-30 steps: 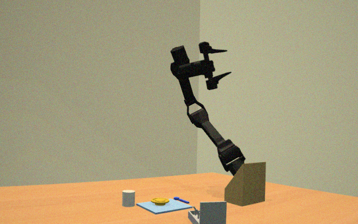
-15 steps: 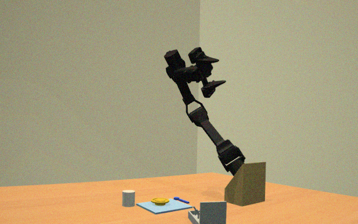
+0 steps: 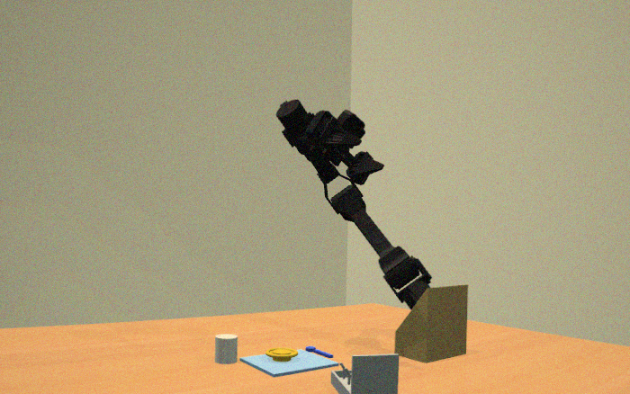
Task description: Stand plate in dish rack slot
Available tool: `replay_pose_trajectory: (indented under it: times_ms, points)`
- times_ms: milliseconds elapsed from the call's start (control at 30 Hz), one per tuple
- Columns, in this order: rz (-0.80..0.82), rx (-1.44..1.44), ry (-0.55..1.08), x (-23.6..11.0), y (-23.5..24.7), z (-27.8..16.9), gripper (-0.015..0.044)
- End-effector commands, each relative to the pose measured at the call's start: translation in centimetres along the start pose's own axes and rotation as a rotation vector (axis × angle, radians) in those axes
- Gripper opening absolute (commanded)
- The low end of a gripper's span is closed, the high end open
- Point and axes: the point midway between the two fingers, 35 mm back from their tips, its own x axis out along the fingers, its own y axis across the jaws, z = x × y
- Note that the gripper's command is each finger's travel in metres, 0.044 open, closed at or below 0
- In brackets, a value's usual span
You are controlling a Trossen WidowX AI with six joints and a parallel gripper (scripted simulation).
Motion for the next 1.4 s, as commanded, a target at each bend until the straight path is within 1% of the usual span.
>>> replay_pose_trajectory:
  times_ms: [0, 300, 700, 1367]
  points:
    - [0.002, 0.111, 0.067, 0.7, -0.3, -2.3, 0.0400]
    - [-0.028, 0.364, 0.221, 1.2, -0.7, -7.2, 0.0400]
    - [-0.113, 0.709, 0.436, 1.2, -0.5, -13.7, 0.0400]
    - [-0.350, 1.240, 0.798, -0.6, 1.8, -23.6, 0.0400]
